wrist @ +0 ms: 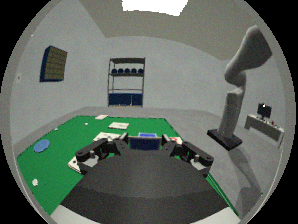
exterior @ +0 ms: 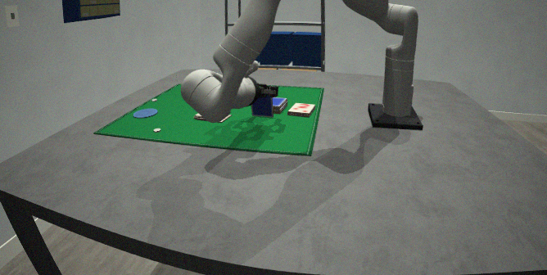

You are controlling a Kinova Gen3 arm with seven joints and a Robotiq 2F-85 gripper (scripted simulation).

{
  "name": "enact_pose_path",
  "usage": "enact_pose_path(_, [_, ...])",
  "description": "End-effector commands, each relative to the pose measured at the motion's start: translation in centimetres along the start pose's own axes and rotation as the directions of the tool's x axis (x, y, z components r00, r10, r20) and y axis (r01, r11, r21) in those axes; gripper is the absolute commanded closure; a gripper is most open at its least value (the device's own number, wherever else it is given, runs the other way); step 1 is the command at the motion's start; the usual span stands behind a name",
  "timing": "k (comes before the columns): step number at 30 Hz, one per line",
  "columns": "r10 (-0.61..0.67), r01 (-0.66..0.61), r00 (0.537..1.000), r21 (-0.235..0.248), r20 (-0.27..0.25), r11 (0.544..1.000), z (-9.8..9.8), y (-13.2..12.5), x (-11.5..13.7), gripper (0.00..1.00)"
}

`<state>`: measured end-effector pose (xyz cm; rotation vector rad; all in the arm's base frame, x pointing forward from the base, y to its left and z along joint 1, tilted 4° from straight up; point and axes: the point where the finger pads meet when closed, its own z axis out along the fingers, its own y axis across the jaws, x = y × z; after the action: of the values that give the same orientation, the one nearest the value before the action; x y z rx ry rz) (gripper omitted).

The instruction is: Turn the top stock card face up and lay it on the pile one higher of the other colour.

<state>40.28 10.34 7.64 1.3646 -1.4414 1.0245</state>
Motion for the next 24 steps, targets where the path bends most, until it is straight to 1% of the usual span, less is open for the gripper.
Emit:
enact_pose_path(1, [0.006, -0.006, 1.000, -0.001, 0.001, 1.000, -0.5, 0.1, 0.0, 0.29])
enact_pose_path(24, [0.005, -0.005, 1.000, -0.001, 0.001, 1.000, -2.0, 0.1, -1.1, 0.29])
